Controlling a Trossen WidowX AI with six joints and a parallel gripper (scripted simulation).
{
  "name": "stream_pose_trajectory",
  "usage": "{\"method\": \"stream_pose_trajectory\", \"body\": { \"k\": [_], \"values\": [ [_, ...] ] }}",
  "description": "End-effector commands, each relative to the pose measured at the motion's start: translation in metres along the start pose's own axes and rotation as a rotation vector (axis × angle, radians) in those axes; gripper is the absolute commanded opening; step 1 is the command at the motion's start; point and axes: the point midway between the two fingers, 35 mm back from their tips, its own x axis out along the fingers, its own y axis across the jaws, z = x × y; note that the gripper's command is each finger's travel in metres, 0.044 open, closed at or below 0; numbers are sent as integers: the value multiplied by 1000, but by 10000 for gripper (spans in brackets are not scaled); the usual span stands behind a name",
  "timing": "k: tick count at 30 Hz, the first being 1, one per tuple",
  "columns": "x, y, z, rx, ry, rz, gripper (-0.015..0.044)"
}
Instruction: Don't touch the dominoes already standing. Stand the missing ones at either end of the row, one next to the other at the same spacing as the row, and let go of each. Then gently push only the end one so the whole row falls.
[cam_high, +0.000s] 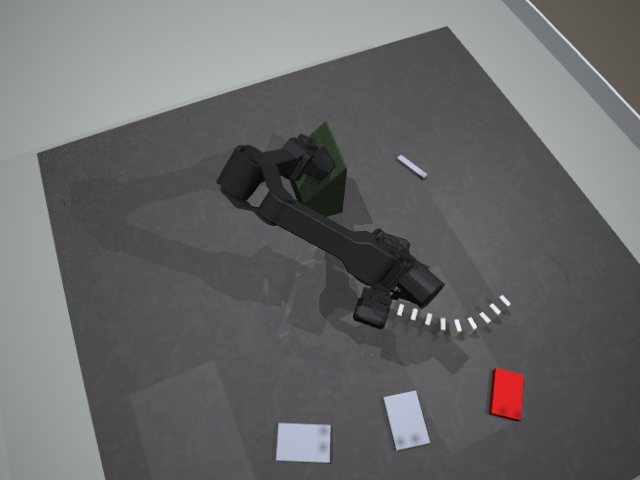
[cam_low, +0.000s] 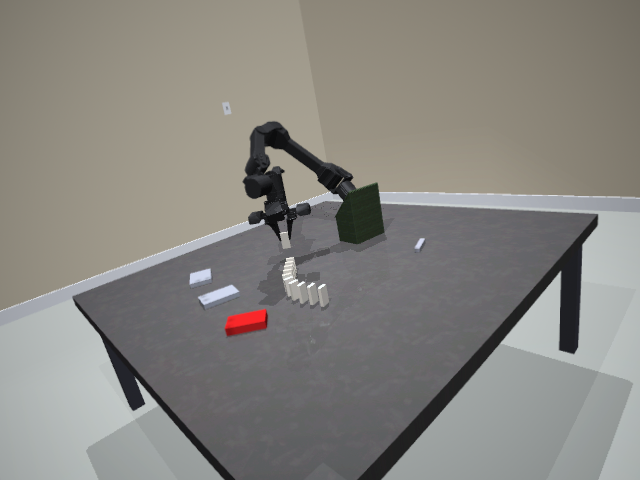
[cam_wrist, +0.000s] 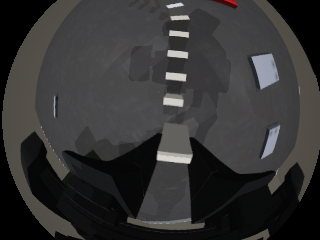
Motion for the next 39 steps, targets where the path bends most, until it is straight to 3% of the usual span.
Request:
{"method": "stream_pose_trajectory", "body": {
  "k": [1, 10, 22, 34, 39],
  "values": [
    [23, 2, -3, -12, 14, 3, 107],
    [73, 5, -11, -11, 23, -3, 107],
    [74, 5, -12, -11, 23, -3, 107],
    [74, 5, -12, -11, 23, -3, 422],
    [65, 4, -9, -11, 20, -1, 440]
  ]
}}
